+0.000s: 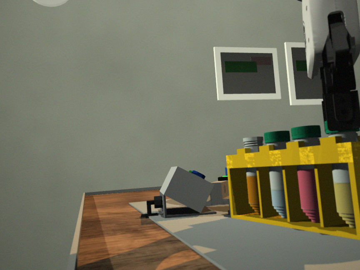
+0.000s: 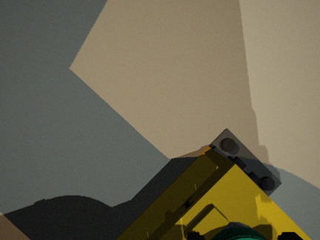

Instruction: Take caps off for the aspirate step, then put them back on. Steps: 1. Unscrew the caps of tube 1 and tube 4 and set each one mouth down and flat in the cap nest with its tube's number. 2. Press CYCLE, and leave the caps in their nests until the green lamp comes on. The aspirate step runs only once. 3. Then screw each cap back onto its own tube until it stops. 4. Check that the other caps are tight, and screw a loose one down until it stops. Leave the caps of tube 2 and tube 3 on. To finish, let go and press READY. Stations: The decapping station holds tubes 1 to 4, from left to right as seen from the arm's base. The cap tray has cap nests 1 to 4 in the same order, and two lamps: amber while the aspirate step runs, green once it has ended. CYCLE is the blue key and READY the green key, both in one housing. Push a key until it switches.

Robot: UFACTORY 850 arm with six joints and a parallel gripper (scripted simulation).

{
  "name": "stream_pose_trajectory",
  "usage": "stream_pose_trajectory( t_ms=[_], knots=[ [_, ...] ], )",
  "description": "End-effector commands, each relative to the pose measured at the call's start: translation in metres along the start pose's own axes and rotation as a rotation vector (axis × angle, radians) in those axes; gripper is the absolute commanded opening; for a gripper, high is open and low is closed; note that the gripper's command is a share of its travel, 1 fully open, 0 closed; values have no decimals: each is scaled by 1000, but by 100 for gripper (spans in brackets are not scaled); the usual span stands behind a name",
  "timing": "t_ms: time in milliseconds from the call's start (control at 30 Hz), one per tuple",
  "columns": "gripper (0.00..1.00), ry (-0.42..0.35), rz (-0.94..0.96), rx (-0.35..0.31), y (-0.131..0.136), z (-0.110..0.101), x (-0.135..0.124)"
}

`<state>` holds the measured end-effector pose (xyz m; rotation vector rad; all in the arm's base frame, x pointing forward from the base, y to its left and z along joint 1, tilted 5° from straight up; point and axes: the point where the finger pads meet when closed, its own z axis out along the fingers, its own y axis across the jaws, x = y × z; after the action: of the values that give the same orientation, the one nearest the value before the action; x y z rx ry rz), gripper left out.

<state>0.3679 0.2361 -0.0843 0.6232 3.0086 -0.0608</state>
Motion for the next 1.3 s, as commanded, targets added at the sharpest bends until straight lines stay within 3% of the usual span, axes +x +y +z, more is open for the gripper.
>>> stream_pose_trajectory(
  t_ms=[0, 400, 467, 967, 1033, 1200, 1267],
  knots=[
    [0, -3, -1, 11, 1, 0, 0],
    [0, -6, 549, 10, 1, 0, -1],
    [0, -6, 549, 10, 1, 0, -1],
    [0, -10, 1288, 9, 1, 1, -1],
    [0, -10, 1288, 9, 1, 1, -1],
    [0, -11, 1549, 6, 1, 1, -1],
    [0, -11, 1570, 6, 1, 1, -1]
  ],
)
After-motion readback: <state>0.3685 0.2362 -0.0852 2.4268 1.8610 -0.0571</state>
